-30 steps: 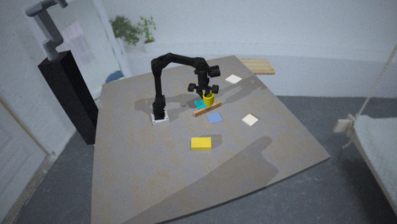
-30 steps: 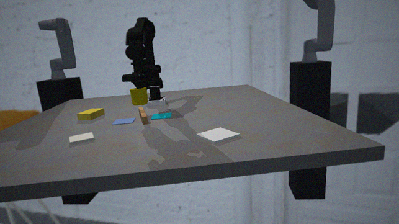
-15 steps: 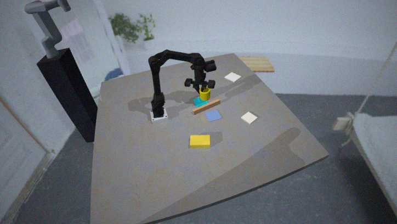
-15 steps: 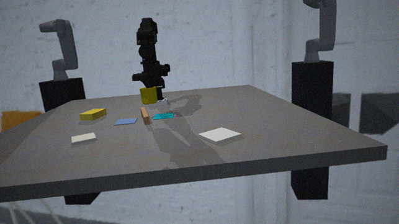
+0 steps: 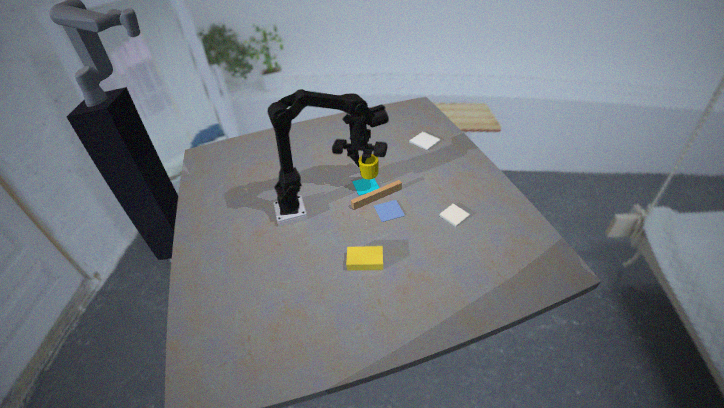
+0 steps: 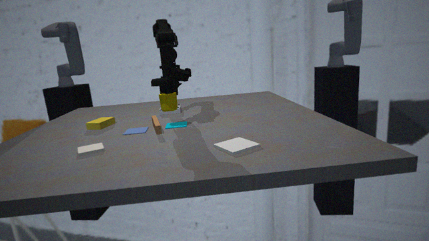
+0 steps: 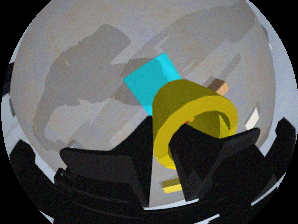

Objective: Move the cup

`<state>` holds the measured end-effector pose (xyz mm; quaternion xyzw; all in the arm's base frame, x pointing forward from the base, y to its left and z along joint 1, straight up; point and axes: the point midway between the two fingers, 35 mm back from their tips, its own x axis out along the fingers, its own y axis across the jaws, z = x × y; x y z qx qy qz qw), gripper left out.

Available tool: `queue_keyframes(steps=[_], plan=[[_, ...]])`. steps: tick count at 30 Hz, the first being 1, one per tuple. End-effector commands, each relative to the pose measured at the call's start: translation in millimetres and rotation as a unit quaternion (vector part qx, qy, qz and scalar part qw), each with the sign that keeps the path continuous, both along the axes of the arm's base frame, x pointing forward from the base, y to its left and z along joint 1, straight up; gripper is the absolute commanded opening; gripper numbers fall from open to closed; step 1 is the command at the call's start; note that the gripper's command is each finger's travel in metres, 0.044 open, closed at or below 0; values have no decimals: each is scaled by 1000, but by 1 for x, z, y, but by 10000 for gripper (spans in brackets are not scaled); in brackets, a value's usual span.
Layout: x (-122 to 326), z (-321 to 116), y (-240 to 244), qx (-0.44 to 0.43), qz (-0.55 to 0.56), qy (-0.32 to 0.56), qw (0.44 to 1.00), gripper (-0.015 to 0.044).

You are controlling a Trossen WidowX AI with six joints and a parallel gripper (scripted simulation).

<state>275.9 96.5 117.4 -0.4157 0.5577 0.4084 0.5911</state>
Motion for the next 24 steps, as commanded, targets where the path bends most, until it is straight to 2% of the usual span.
queue_keyframes(steps=[1, 24], plan=[[-7, -3, 7, -1, -1, 5, 1000, 0], [-12, -23, 18, -1, -1, 5, 1000, 0]])
